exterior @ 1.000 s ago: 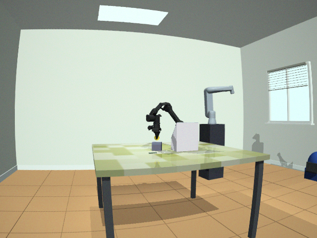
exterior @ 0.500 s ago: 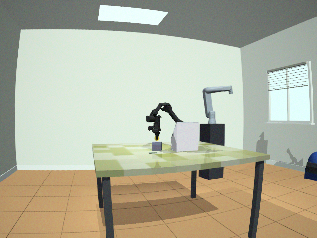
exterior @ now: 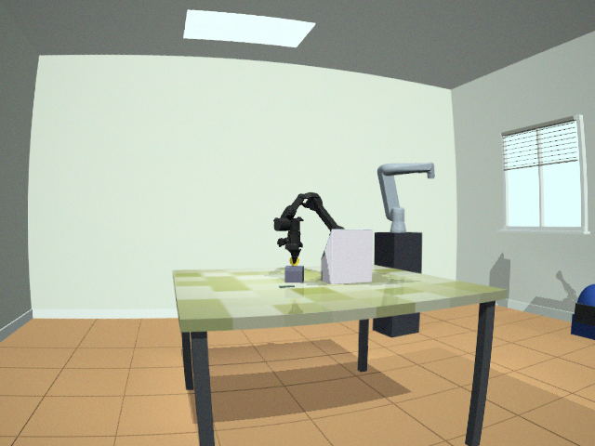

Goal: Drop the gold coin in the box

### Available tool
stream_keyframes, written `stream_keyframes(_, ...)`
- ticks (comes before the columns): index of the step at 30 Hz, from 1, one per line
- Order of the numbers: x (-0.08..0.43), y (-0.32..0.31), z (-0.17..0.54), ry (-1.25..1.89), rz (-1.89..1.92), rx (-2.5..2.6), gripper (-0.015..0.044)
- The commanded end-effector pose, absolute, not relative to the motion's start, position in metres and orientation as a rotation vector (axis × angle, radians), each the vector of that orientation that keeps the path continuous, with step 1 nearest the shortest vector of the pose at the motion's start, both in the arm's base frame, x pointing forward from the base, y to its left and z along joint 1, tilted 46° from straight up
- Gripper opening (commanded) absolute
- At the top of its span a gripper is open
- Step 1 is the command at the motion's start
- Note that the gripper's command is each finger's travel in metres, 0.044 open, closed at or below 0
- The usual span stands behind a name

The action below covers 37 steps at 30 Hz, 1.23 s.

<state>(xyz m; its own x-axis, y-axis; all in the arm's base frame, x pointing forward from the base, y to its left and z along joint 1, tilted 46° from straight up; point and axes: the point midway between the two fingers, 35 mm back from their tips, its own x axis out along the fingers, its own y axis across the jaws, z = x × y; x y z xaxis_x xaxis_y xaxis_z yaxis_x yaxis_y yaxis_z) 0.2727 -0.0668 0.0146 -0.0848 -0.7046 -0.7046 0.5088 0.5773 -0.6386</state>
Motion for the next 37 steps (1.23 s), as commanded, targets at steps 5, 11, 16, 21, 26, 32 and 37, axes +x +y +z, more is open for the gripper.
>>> stream_keyframes(5,0.273,-0.067,0.015,1.309,-1.018,-0.189,0.0158)
stream_keyframes(11,0.273,-0.067,0.015,1.309,-1.018,-0.189,0.0161)
stream_keyframes(16,0.273,-0.064,0.017,1.31,-1.018,-0.189,0.0213)
stream_keyframes(21,0.274,-0.054,0.027,1.31,-1.017,-0.19,0.0344)
stream_keyframes(26,0.274,-0.026,0.056,1.311,-1.018,-0.201,0.044)
stream_keyframes(32,0.274,-0.026,0.056,1.311,-1.018,-0.201,0.044)
stream_keyframes(37,0.274,-0.026,0.056,1.311,-1.018,-0.201,0.044)
